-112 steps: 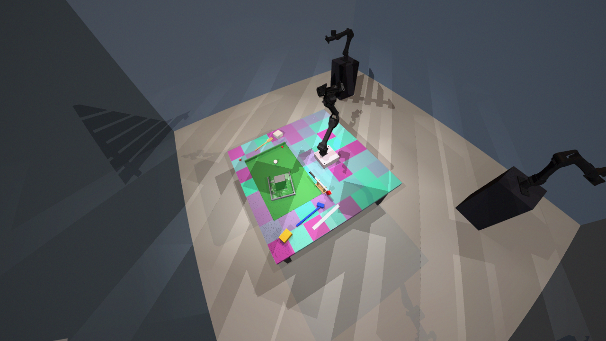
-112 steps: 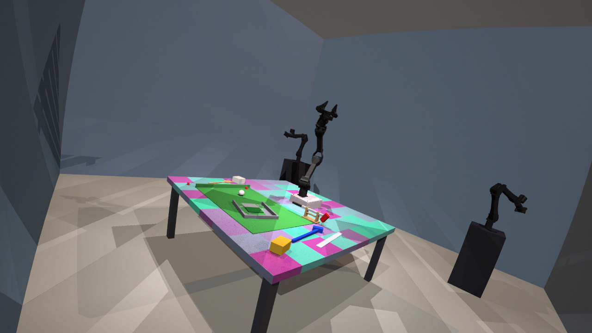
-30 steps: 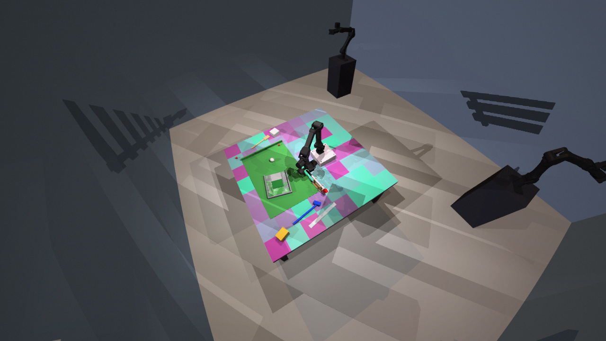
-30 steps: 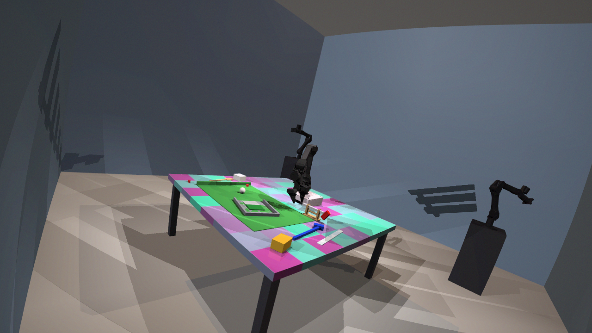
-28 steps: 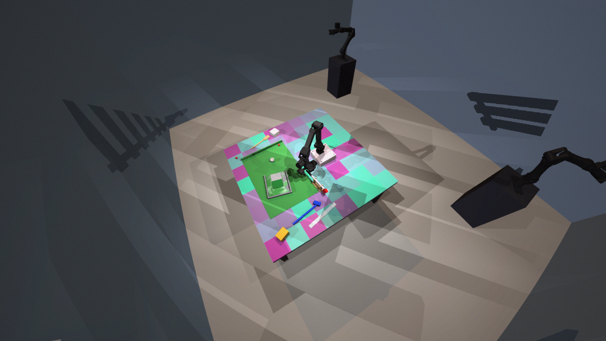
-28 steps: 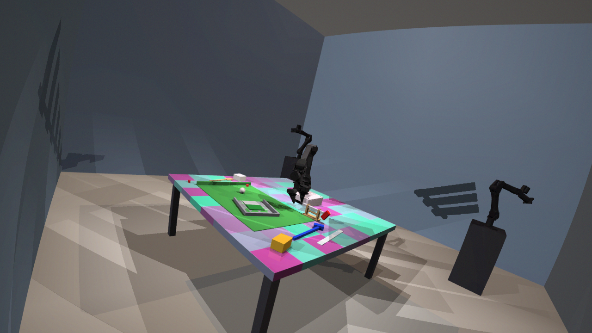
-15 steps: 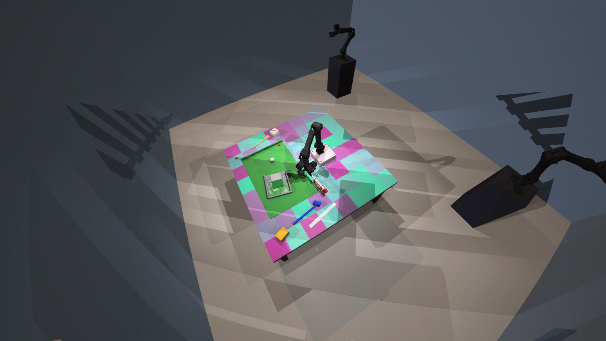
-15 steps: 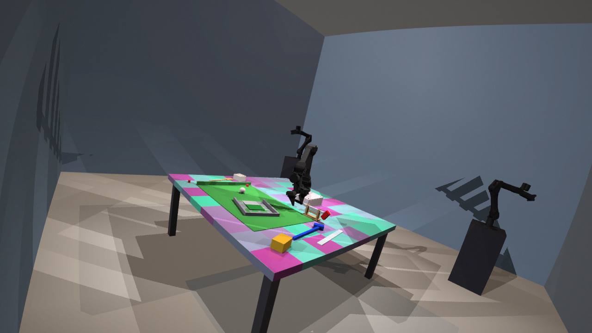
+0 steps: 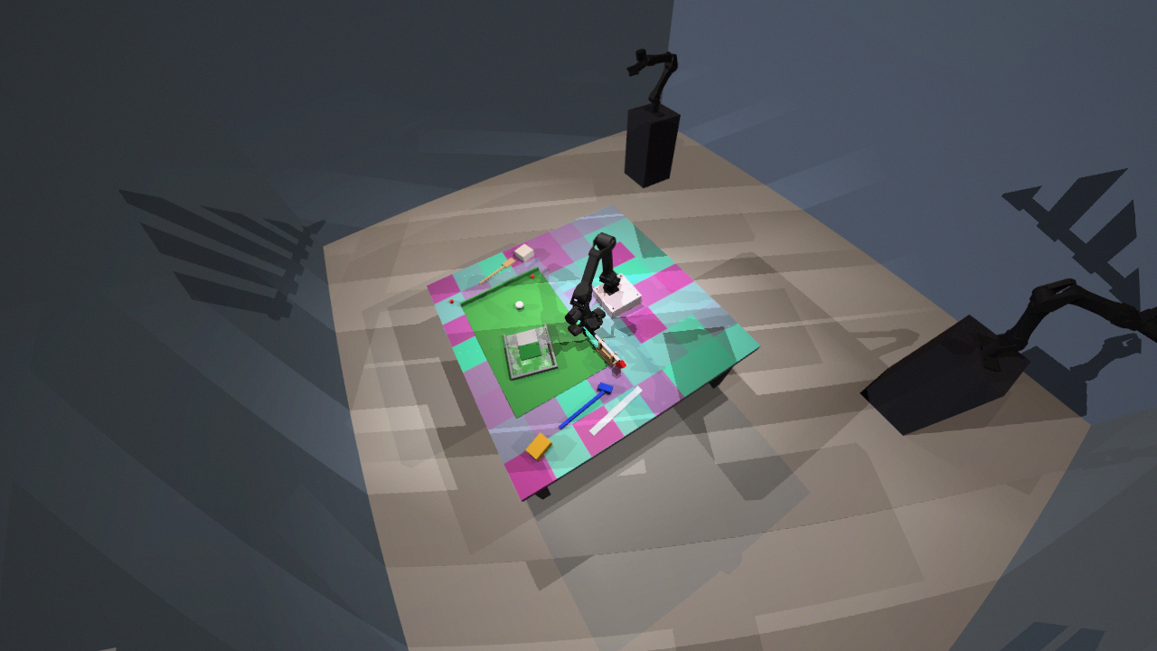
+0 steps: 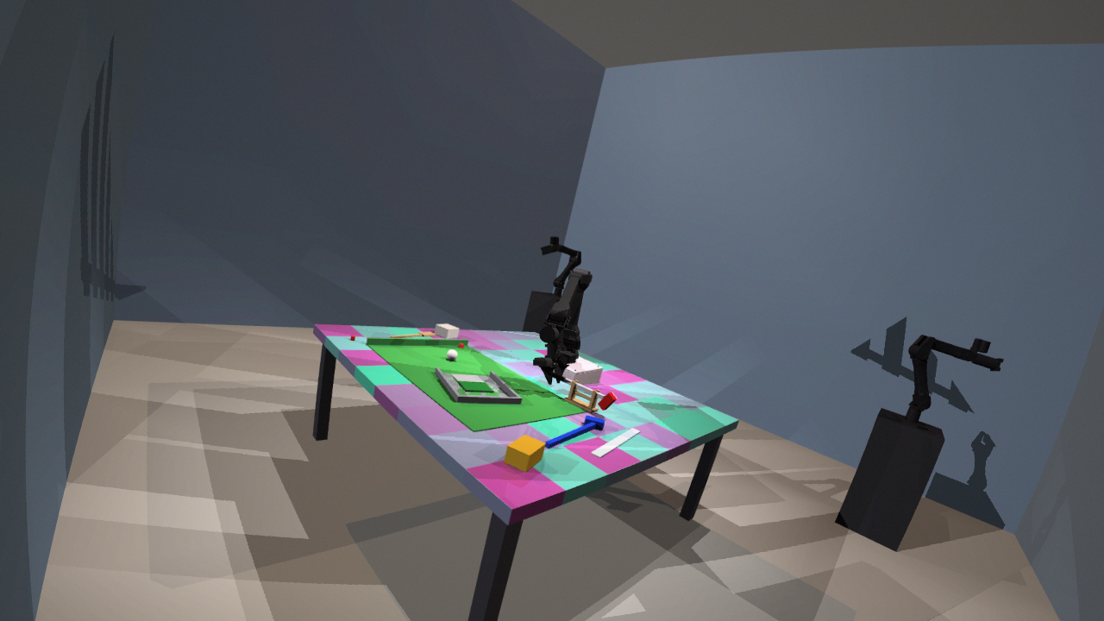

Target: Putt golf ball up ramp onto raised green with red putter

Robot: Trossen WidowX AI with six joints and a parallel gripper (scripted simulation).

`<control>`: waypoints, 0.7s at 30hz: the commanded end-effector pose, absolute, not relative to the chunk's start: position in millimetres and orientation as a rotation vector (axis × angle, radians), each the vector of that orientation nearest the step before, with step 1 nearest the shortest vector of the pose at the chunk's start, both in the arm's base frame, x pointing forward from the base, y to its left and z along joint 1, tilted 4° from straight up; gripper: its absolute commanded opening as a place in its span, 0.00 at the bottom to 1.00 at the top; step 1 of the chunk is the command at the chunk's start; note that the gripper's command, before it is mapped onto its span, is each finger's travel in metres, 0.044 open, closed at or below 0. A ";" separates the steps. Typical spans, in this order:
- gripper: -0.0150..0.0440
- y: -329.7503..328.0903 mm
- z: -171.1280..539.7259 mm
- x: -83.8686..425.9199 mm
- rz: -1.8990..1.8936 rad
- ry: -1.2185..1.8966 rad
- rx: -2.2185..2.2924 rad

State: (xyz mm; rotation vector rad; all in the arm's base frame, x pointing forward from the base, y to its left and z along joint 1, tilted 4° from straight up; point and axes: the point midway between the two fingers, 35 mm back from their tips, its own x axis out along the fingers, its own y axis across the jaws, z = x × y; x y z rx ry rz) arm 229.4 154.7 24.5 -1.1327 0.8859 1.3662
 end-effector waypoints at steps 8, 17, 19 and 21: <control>0.25 154.8 25.1 229.5 1.366 0.885 -1.133; 0.25 156.4 50.5 231.0 1.366 0.885 -1.132; 0.25 156.7 63.2 230.7 1.366 0.885 -1.132; 0.25 156.7 76.0 229.8 1.366 0.886 -1.132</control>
